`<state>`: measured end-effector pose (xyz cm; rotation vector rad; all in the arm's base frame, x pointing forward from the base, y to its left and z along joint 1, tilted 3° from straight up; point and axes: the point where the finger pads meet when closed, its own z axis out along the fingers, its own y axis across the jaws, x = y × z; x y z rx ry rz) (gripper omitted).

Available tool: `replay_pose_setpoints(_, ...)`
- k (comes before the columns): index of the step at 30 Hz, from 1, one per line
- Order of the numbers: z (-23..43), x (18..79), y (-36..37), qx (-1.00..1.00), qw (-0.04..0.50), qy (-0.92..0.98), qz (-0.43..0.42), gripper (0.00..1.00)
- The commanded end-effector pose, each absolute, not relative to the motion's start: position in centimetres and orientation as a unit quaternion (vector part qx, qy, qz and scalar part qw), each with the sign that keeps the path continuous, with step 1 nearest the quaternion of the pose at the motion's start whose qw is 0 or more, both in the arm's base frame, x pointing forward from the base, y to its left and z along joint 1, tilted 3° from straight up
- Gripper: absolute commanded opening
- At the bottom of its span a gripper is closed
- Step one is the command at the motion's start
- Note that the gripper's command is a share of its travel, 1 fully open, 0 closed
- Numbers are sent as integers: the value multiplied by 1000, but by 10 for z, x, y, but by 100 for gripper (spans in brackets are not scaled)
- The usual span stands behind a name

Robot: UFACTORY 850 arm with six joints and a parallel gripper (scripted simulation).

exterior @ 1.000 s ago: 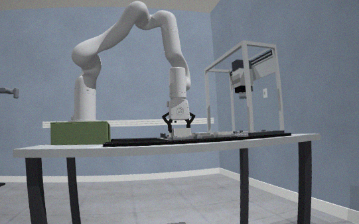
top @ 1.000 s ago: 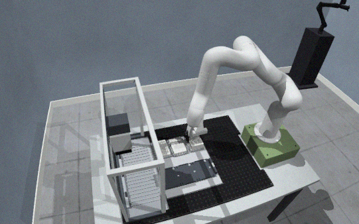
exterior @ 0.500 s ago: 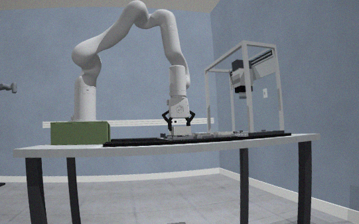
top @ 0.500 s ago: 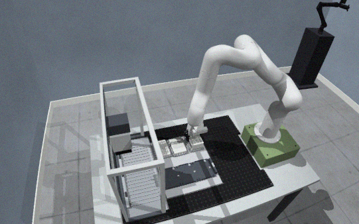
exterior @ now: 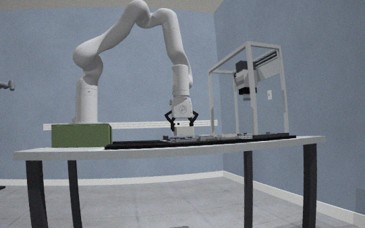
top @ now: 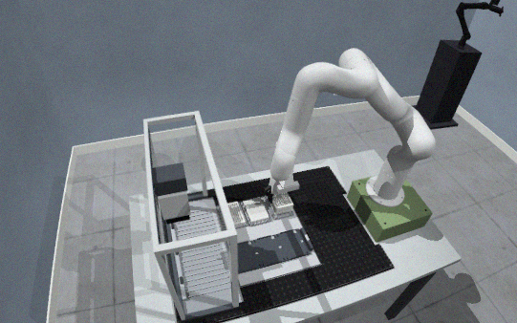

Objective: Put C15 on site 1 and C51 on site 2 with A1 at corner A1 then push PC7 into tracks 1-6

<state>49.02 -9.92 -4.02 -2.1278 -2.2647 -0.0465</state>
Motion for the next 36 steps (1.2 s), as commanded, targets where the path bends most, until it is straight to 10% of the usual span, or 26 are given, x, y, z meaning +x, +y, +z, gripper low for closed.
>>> replay_pose_setpoints(1, -38, 491, -99, -685, 16, -729, -15, 0)
replay_pose_setpoints(36, 5, 491, -101, -685, 16, -729, -15, 0)
